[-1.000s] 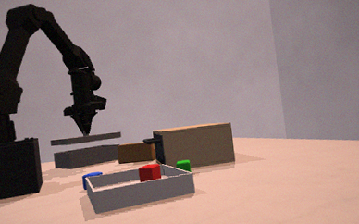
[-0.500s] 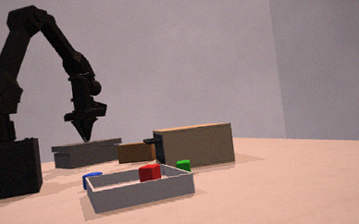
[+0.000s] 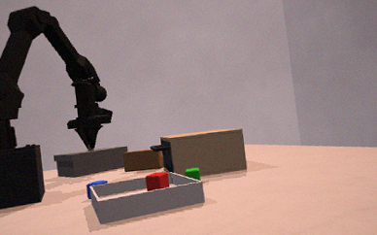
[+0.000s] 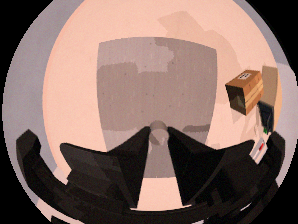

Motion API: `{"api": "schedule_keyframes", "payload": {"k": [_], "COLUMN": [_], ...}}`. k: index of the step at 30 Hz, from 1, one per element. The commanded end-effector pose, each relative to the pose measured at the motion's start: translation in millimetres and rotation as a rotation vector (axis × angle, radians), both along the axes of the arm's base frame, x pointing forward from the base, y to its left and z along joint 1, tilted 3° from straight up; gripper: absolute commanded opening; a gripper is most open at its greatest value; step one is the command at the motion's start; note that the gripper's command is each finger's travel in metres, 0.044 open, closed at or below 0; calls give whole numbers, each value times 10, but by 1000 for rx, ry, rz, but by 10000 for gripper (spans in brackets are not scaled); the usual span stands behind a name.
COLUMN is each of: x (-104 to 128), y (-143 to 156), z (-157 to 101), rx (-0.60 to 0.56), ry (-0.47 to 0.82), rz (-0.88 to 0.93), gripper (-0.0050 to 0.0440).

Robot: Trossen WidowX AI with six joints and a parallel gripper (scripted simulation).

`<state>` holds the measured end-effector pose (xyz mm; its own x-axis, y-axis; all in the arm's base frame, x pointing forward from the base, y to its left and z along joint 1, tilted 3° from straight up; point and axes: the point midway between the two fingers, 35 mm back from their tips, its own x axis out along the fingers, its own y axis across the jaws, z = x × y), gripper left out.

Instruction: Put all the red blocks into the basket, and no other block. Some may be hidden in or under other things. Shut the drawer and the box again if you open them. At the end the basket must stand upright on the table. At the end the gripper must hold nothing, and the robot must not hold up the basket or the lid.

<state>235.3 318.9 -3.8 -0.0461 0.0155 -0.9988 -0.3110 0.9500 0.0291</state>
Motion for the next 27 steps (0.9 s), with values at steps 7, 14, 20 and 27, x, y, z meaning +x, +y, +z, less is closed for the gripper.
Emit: {"api": "schedule_keyframes", "payload": {"k": [7,14,20,27], "x": [-13,-17,-17,-17], "y": [-3,-3,-3,-3], "z": [-103,-153,-153,-153], "rx": [-3,-3,-3,-3], "ry": [3,3,3,3], "rz": [-2,-2,-2,-2], "gripper": [0,0,440,440]}}
